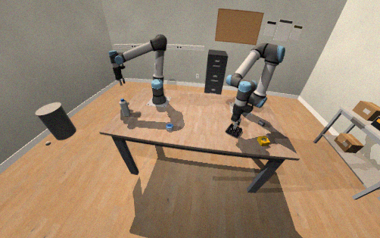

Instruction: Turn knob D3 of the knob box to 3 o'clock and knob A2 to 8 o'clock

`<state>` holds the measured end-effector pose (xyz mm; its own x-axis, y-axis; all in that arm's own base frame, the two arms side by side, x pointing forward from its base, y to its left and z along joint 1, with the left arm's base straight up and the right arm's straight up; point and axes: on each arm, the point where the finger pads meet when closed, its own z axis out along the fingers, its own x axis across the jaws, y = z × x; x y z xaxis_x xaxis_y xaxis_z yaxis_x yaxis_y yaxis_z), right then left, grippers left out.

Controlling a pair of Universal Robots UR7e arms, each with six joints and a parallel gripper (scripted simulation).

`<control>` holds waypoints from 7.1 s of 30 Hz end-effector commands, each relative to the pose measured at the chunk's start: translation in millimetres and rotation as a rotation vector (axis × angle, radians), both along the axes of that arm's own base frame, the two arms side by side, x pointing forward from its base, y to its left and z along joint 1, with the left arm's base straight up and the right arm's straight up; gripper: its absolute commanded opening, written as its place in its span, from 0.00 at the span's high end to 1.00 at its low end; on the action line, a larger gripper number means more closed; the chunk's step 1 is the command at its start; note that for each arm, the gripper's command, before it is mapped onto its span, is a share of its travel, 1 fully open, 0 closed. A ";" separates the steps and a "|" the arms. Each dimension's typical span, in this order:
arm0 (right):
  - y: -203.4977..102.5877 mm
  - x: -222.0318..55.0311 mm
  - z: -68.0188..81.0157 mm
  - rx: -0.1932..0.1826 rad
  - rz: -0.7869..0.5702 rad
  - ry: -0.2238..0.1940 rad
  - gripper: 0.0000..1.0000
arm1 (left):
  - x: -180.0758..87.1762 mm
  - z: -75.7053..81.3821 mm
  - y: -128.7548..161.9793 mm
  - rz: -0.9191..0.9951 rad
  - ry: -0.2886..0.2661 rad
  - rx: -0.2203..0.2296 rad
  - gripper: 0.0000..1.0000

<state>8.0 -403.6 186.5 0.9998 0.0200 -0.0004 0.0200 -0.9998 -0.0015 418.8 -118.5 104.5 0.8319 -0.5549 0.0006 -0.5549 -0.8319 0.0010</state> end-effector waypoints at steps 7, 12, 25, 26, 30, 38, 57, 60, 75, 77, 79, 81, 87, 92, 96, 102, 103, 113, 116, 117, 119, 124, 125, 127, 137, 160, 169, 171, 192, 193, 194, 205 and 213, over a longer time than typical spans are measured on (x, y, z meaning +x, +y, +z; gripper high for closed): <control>-0.3 0.1 0.5 -0.002 0.000 0.000 0.00 | 1.3 0.4 -0.6 0.019 -0.001 0.000 0.54; -0.3 0.1 0.5 -0.002 0.000 0.000 0.00 | 1.3 0.4 -0.6 0.019 -0.001 0.000 0.54; -0.3 0.1 0.5 -0.002 0.000 0.000 0.00 | 1.3 0.4 -0.6 0.019 -0.001 0.000 0.54; -0.3 0.1 0.5 -0.002 0.000 0.000 0.00 | 1.3 0.4 -0.6 0.019 -0.001 0.000 0.54; -0.3 0.1 0.5 -0.002 0.000 0.000 0.00 | 1.3 0.4 -0.6 0.019 -0.001 0.000 0.54; -0.3 0.1 0.5 -0.002 0.000 0.000 0.00 | 1.3 0.4 -0.6 0.019 -0.001 0.000 0.54; -0.3 0.1 0.5 -0.002 0.000 0.000 0.00 | 1.5 -3.9 -0.8 0.040 -0.001 0.000 0.54; -0.3 0.1 0.5 -0.002 0.000 0.000 0.00 | 1.6 -6.7 -0.9 0.042 -0.001 0.000 0.54; -0.3 0.1 0.5 -0.002 0.000 0.000 0.00 | 2.3 -24.3 -1.5 0.042 -0.001 0.000 0.54; -0.3 0.1 0.5 -0.002 0.000 0.000 0.00 | 2.4 -27.1 -1.7 0.042 -0.001 0.000 0.54; -0.3 0.1 0.5 -0.002 0.000 0.000 0.00 | 2.4 -28.4 -1.7 0.042 -0.001 0.000 0.54; -0.3 0.1 0.5 -0.002 0.000 0.000 0.00 | 2.5 -29.7 -1.8 0.042 -0.001 0.000 0.54; -0.3 0.1 0.5 -0.002 0.000 0.000 0.00 | 2.7 -36.3 -2.0 0.042 -0.001 0.000 0.54; -0.3 0.1 0.5 -0.002 0.000 0.000 0.00 | 2.8 -40.1 -2.2 0.042 -0.001 0.000 0.54; -0.3 0.1 0.5 -0.002 0.000 0.000 0.00 | 2.9 -41.5 -2.2 0.042 -0.001 0.000 0.54; -0.3 0.1 0.5 -0.002 0.000 0.000 0.00 | 2.9 -42.6 -2.2 0.042 -0.001 0.000 0.54; -0.3 0.1 0.5 -0.002 0.000 0.000 0.00 | 2.9 -42.7 -2.2 0.042 -0.001 0.000 0.54; -0.3 0.1 0.5 -0.002 0.000 0.000 0.00 | 2.9 -42.7 -2.2 0.042 -0.001 0.000 0.54; -0.3 0.1 0.5 -0.002 0.000 0.000 0.00 | 2.9 -42.7 -2.2 0.042 -0.001 0.000 0.54; -0.3 0.1 0.5 -0.002 0.000 0.000 0.00 | 2.9 -42.7 -2.2 0.042 -0.001 0.000 0.54; -0.3 0.1 0.5 -0.002 0.000 0.000 0.00 | 2.9 -42.7 -2.2 0.042 -0.001 0.000 0.54; -0.3 0.1 0.5 -0.002 0.000 0.000 0.00 | 2.9 -44.4 -2.3 0.042 -0.001 0.000 0.54; -0.3 0.1 0.5 -0.002 0.000 0.000 0.00 | 2.9 -45.7 -2.3 0.042 -0.001 0.000 0.54; -0.3 0.1 0.5 -0.002 0.000 0.000 0.00 | 2.9 -48.9 -2.3 0.042 -0.001 0.000 0.54; -0.3 0.1 0.5 -0.002 0.000 0.000 0.00 | 2.9 -56.7 -2.2 0.042 -0.001 0.000 0.54; -0.3 0.1 0.5 -0.002 0.000 0.000 0.00 | 2.9 -56.7 -2.2 0.042 -0.001 0.000 0.70; -0.3 0.1 0.5 -0.002 0.000 0.000 0.00 | 2.9 -56.7 -2.2 0.043 -0.001 0.000 0.70; -0.3 0.1 0.5 -0.002 0.000 0.000 0.00 | 2.9 -56.7 -2.2 0.044 -0.001 0.000 0.70; -0.3 0.1 0.5 -0.002 0.000 0.000 0.00 | 2.9 -56.7 -2.3 0.121 -0.001 0.000 0.70; -0.3 0.1 0.5 -0.002 0.000 0.000 0.00 | 2.9 -56.7 -2.3 0.130 -0.001 0.000 0.70; -0.3 0.1 0.5 -0.002 0.000 0.000 0.00 | 2.9 -56.7 -2.3 0.139 -0.001 0.000 0.70; -0.3 0.1 0.5 -0.002 0.000 0.000 0.00 | 2.9 -56.7 -2.3 0.246 -0.001 0.000 0.70; -0.3 0.1 0.5 -0.002 0.000 0.000 0.00 | 2.9 -56.7 -2.3 0.375 -0.001 0.000 0.70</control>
<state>8.0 -403.6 186.5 0.9998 0.0200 -0.0004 0.0200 -0.9998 -0.0015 421.5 -120.6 47.4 0.9637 -0.2672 -0.0003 -0.2672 -0.9637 0.0010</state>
